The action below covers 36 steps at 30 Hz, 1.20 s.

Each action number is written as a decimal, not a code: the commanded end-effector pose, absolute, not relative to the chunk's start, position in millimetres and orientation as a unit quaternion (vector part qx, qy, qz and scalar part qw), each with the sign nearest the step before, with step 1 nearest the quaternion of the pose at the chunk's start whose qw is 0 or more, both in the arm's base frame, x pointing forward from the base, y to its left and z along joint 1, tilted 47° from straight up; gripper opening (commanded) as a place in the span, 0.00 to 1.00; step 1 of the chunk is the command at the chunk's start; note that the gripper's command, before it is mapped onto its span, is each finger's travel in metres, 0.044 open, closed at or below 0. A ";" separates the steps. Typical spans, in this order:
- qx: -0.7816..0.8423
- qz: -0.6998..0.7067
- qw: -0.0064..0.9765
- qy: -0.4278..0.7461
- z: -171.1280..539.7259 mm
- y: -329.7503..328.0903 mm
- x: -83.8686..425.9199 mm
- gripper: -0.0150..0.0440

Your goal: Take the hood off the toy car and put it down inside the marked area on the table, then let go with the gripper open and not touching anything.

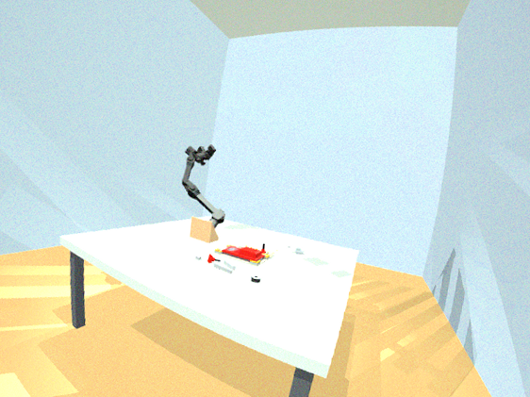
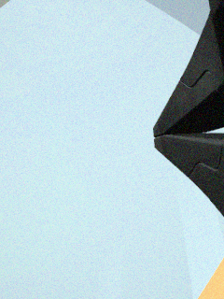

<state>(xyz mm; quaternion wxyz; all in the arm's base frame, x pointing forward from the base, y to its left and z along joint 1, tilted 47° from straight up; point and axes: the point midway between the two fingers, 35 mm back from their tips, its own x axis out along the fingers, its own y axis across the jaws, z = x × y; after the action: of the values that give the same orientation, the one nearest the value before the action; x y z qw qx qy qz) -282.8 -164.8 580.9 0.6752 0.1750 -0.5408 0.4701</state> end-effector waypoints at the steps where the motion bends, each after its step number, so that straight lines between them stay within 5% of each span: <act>1: 0.174 0.470 0.677 -0.540 581.8 -163.3 -281.5 0.30; 17: 0.052 0.427 0.807 -0.405 631.9 -24.9 -151.8 1.00; 36: -0.074 0.371 0.915 -0.141 605.5 102.2 94.5 1.00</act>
<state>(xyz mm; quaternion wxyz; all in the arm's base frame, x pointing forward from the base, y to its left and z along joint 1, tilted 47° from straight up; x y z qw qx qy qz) 57.7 89.9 619.3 0.9057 -0.0547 -0.1837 0.3781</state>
